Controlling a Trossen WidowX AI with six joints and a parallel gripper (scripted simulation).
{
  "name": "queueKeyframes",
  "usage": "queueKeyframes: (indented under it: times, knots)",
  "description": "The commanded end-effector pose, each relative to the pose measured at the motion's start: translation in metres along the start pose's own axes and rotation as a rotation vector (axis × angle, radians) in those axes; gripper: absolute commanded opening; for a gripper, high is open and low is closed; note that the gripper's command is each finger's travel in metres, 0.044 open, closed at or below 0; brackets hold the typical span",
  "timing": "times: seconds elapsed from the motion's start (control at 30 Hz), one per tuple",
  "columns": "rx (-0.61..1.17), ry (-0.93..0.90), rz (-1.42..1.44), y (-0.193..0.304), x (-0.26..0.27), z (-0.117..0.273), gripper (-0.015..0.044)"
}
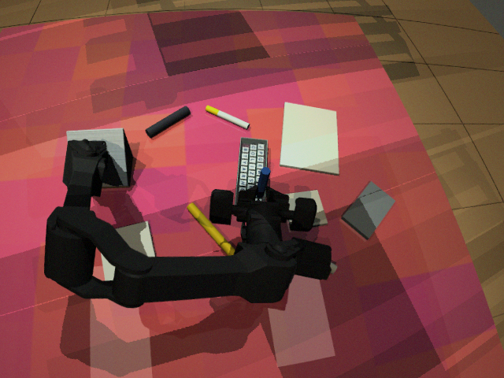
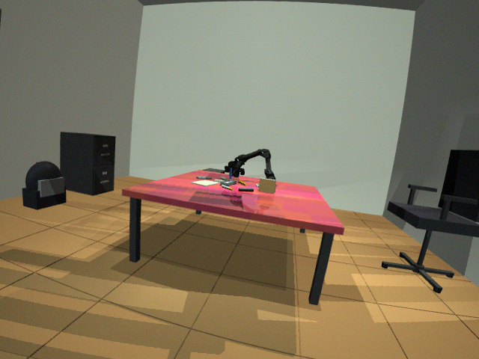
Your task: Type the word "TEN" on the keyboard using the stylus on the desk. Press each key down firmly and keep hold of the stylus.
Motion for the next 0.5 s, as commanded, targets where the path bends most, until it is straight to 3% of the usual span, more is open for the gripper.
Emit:
queueKeyframes:
  times: [0.0, 0.47]
  knots:
    - [0.004, 0.004, 0.001, 0.006, 0.000, 0.002, 0.0081]
    - [0.005, 0.004, 0.001, 0.032, 0.003, 0.017, 0.0081]
Point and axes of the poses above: the point midway between the two fingers, 35 mm back from their tips, its own z axis back along the fingers, its own x axis across the jaws, y = z × x, the point moved 9 cm from there along z, back along the fingers, and after that the axes turned 6 degrees about z, right-handed, at the moved point
